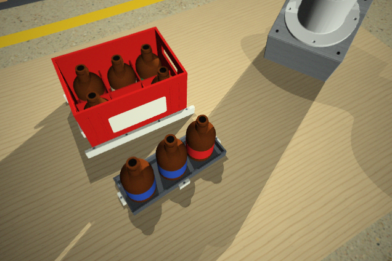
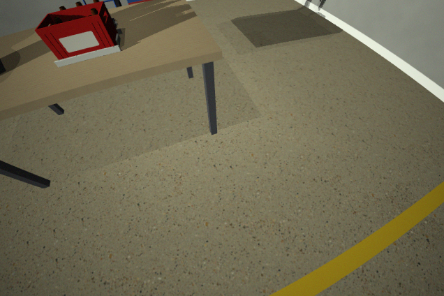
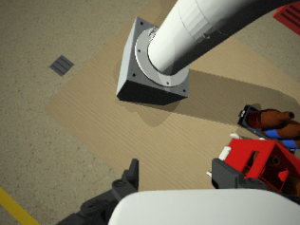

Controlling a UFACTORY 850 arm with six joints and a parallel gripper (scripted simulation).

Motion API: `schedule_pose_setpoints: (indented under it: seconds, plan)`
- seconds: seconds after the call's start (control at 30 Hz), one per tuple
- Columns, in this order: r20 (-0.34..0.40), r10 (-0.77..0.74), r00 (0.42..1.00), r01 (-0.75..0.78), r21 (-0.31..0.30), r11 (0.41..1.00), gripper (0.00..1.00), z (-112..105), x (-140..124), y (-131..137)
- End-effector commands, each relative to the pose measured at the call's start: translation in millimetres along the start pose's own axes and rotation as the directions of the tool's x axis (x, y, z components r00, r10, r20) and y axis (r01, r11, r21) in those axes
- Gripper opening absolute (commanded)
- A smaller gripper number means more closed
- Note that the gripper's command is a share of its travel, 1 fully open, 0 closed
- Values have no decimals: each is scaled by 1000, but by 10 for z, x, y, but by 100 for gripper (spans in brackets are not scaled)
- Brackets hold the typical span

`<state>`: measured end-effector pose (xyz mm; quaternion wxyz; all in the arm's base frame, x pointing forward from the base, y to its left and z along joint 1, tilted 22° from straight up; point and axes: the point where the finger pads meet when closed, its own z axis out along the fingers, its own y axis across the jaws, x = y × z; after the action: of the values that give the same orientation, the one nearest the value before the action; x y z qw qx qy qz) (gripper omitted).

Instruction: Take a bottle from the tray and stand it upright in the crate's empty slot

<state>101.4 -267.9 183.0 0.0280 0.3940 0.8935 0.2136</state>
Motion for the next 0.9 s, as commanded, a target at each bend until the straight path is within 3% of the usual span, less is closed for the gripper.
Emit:
schedule_pose_setpoints:
  seconds: [0.0, 0.6, 0.7, 0.87]
  plan:
    - [1, 0, 1000, 0, 1, 1000, 100, -6, -5, -3]
    - [2, -1, 1000, 1, 2, 1000, 100, -5, -23, 6]
    - [9, -7, 1000, 7, 20, 1000, 100, 15, -229, 112]
    - [42, -33, 999, 30, 67, 997, 100, 140, -908, 634]
